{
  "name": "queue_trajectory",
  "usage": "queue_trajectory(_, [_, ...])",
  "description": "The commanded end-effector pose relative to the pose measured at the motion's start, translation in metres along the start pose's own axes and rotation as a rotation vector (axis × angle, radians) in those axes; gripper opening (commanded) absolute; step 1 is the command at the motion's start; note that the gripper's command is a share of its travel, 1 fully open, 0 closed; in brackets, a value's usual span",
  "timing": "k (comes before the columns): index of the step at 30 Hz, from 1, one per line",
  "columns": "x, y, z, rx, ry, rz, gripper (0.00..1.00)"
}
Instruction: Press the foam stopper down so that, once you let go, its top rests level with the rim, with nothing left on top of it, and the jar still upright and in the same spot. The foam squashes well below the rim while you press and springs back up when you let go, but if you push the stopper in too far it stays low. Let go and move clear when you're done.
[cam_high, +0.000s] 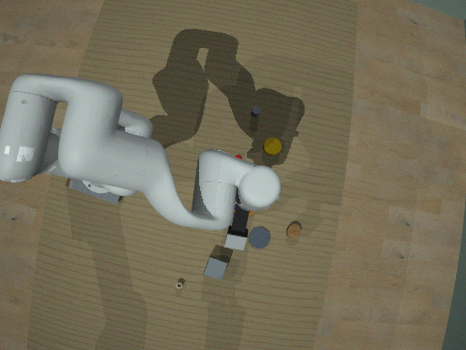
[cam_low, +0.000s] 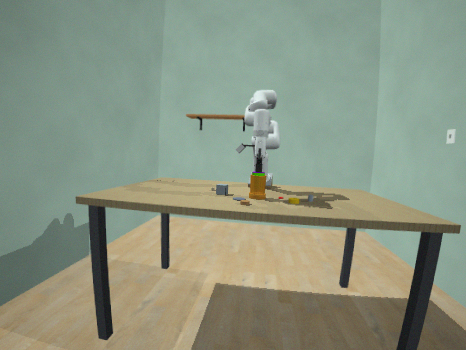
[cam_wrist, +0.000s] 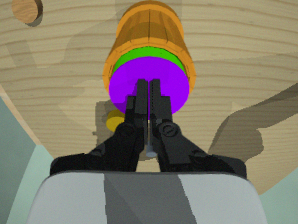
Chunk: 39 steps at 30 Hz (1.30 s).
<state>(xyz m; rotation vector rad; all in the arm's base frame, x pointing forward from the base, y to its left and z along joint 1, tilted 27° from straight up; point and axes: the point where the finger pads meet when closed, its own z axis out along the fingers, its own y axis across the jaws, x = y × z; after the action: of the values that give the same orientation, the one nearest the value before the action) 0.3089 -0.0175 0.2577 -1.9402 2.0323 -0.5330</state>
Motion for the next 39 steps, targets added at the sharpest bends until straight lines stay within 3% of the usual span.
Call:
queue_trajectory(1, [0.000, -0.001, 0.000, 0.003, 0.000, 0.000, 0.00])
queue_trajectory(39, [0.000, -0.001, 0.017, 0.003, 0.000, 0.000, 0.00])
